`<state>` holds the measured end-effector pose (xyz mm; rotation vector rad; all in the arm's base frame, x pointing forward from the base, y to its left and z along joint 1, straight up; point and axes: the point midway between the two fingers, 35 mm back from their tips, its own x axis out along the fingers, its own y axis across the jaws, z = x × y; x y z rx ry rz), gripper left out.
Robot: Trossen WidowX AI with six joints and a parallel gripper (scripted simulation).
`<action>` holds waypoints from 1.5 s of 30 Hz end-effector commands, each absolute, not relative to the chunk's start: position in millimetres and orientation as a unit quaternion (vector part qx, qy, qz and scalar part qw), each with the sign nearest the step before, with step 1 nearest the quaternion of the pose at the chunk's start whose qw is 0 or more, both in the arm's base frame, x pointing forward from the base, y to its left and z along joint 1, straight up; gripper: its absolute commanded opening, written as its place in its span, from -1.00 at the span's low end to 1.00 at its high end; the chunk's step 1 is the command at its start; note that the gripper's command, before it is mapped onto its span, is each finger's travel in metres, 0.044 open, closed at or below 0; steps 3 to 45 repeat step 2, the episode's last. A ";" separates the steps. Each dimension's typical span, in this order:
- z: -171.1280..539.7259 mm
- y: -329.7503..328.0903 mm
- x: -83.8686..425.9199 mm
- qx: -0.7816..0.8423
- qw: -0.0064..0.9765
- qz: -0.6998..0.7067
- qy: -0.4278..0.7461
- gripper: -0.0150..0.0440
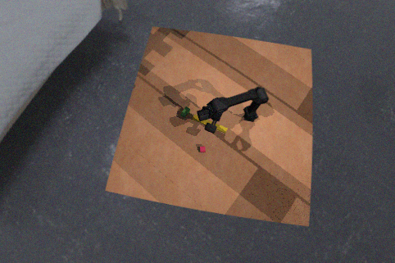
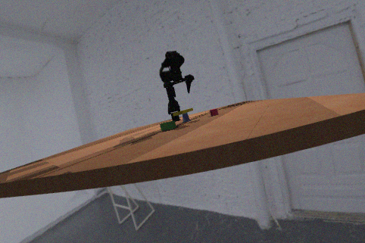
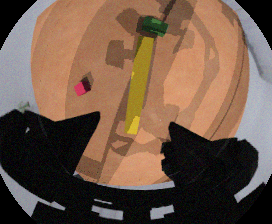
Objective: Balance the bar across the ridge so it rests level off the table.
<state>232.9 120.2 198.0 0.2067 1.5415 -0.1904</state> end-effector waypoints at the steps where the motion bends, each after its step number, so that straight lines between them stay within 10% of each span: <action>1: 198.2 120.2 232.6 0.093 0.708 -0.086 0.695 1.00; 45: 198.2 120.2 232.6 0.093 0.708 -0.086 0.695 1.00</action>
